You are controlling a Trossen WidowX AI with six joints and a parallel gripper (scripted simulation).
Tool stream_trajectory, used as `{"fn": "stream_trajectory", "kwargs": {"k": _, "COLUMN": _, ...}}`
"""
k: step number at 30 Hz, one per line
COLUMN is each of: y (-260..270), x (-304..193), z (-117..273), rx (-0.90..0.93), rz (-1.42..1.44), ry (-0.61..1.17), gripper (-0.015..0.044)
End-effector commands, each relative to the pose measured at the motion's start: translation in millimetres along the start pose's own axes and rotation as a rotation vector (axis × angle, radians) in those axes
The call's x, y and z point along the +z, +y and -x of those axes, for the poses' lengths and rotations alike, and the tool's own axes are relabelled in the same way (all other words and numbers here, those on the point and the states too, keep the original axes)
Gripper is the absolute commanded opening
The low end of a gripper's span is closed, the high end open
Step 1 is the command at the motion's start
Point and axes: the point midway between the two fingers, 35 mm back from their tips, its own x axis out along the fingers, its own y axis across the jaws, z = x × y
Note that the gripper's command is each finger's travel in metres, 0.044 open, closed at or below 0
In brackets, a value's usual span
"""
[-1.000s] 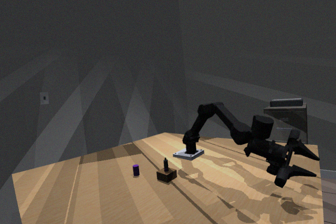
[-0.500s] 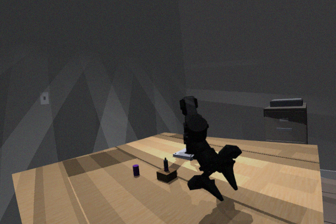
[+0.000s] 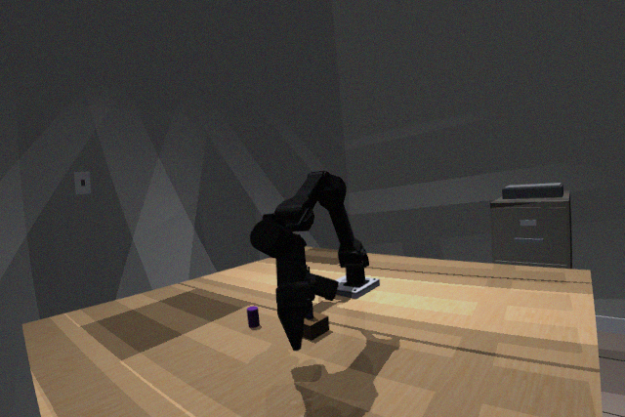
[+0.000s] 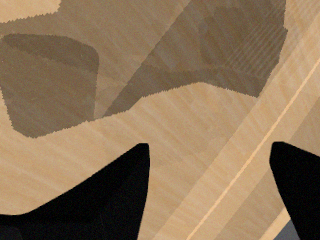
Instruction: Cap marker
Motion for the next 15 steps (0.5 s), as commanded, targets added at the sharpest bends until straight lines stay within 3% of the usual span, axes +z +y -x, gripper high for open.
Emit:
{"fn": "stream_trajectory", "kwargs": {"k": 1, "y": 41.3, "x": -40.3, "z": 24.5, "rx": 0.098, "rz": -0.167, "ry": 0.052, "gripper": 0.0250}}
{"fn": "stream_trajectory", "kwargs": {"k": 8, "y": 134.4, "x": -94.6, "z": 90.7, "rx": 0.309, "rz": -0.530, "ry": 0.146, "gripper": 0.0250}}
{"fn": "stream_trajectory", "kwargs": {"k": 15, "y": 223.6, "x": -107.1, "z": 167.0, "rx": 0.509, "rz": -0.891, "ry": 0.225, "gripper": 0.0250}}
